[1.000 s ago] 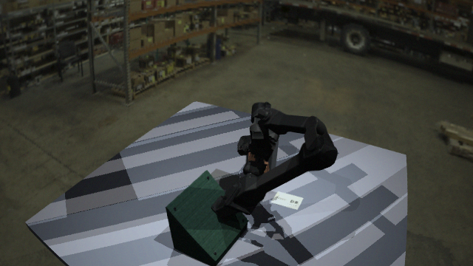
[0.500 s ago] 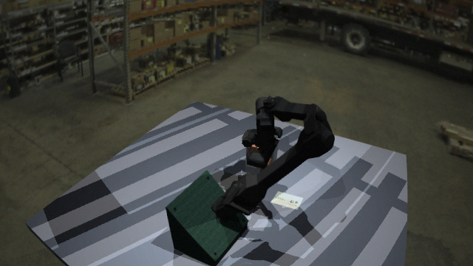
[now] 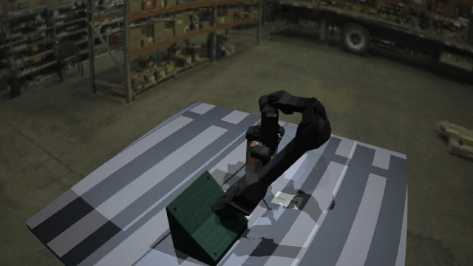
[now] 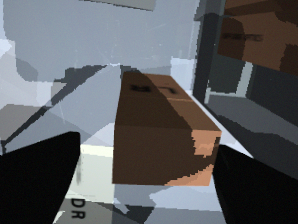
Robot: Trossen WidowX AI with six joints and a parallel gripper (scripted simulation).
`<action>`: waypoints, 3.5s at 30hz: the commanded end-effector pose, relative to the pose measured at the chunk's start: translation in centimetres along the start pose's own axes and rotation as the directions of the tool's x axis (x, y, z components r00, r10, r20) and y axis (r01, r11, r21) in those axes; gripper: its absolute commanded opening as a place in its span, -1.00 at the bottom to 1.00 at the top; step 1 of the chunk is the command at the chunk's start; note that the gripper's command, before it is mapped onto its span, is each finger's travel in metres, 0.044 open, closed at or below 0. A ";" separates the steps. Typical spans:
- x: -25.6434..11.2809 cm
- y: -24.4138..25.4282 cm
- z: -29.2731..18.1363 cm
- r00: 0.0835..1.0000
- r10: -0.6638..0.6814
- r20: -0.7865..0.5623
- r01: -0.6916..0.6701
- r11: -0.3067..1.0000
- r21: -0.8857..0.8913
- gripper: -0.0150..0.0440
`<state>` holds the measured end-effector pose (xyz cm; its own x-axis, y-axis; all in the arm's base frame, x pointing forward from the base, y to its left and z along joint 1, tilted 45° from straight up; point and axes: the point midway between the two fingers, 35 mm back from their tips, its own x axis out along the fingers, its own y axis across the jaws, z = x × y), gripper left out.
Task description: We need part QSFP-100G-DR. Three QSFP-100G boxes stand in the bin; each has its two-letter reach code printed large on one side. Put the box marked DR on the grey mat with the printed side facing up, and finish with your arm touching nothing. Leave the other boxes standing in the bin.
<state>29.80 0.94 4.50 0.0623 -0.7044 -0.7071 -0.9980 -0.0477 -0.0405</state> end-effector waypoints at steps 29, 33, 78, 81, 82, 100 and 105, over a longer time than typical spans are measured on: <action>-2.7 -0.1 -0.1 1.000 -0.003 -0.003 0.003 1.000 -0.009 0.33; -2.7 -0.1 -0.1 1.000 -0.003 -0.003 0.003 1.000 -0.009 0.33; 0.3 -1.0 -0.1 0.997 0.079 0.002 -0.079 0.997 0.000 0.33; 0.1 -1.0 0.0 0.997 0.082 0.005 -0.082 0.997 0.002 0.28; 0.1 -1.0 0.0 0.997 0.082 0.005 -0.082 0.997 0.002 0.26; 0.1 -1.0 0.0 0.997 0.081 0.005 -0.081 0.997 0.002 0.04; -0.6 -1.1 0.0 0.997 0.080 0.004 -0.080 0.997 0.001 0.04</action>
<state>30.75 0.95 4.67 -0.0243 -0.7048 -0.7090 -0.9997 0.0129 0.0214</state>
